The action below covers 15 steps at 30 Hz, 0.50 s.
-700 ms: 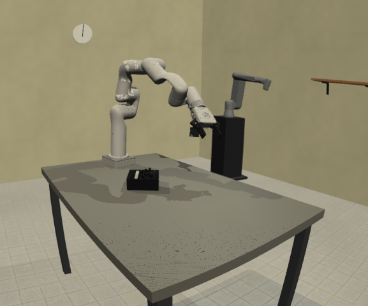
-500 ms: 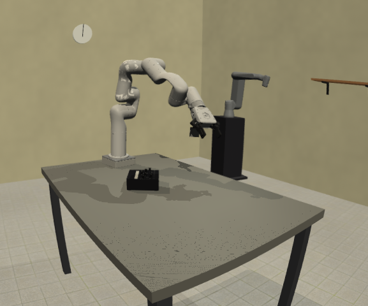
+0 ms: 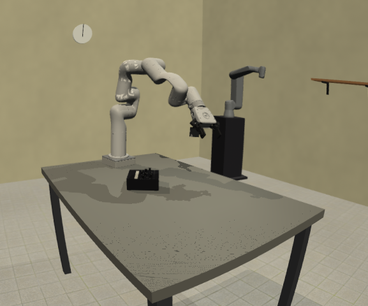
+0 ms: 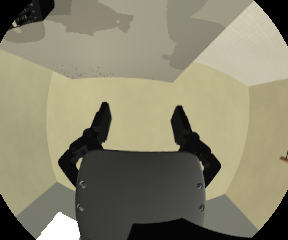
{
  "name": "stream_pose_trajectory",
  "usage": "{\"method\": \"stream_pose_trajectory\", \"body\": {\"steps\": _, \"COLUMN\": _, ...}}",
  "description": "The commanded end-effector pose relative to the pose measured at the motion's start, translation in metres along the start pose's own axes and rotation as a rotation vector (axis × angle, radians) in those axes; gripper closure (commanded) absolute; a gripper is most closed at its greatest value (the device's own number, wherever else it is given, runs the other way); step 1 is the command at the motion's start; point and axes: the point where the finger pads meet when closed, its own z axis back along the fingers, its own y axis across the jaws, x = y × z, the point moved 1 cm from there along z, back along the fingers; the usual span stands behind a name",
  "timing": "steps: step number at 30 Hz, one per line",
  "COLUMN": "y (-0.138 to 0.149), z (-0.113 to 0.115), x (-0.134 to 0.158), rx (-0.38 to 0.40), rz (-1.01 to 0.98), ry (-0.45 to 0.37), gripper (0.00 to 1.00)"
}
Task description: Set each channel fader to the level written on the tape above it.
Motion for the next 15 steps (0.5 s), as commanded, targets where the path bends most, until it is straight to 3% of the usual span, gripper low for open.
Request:
{"method": "stream_pose_trajectory", "body": {"steps": 1, "y": -0.02, "z": -0.001, "x": 0.003, "rx": -0.037, "rz": -0.068, "ry": 0.017, "gripper": 0.0}}
{"method": "stream_pose_trajectory", "body": {"steps": 4, "y": -0.067, "z": -0.004, "x": -0.002, "rx": -0.127, "rz": -0.233, "ry": 0.075, "gripper": 0.0}}
{"method": "stream_pose_trajectory", "body": {"steps": 6, "y": -0.067, "z": -0.004, "x": -0.002, "rx": -0.127, "rz": -0.233, "ry": 0.075, "gripper": 0.0}}
{"method": "stream_pose_trajectory", "body": {"steps": 9, "y": -0.111, "z": -0.004, "x": -0.013, "rx": -0.211, "rz": -0.394, "ry": 0.136, "gripper": 0.0}}
{"method": "stream_pose_trajectory", "body": {"steps": 13, "y": -0.111, "z": -0.004, "x": -0.013, "rx": -0.211, "rz": -0.394, "ry": 0.136, "gripper": 0.0}}
{"method": "stream_pose_trajectory", "body": {"steps": 15, "y": -0.158, "z": 0.001, "x": -0.032, "rx": -0.302, "rz": -0.585, "ry": 0.215, "gripper": 0.0}}
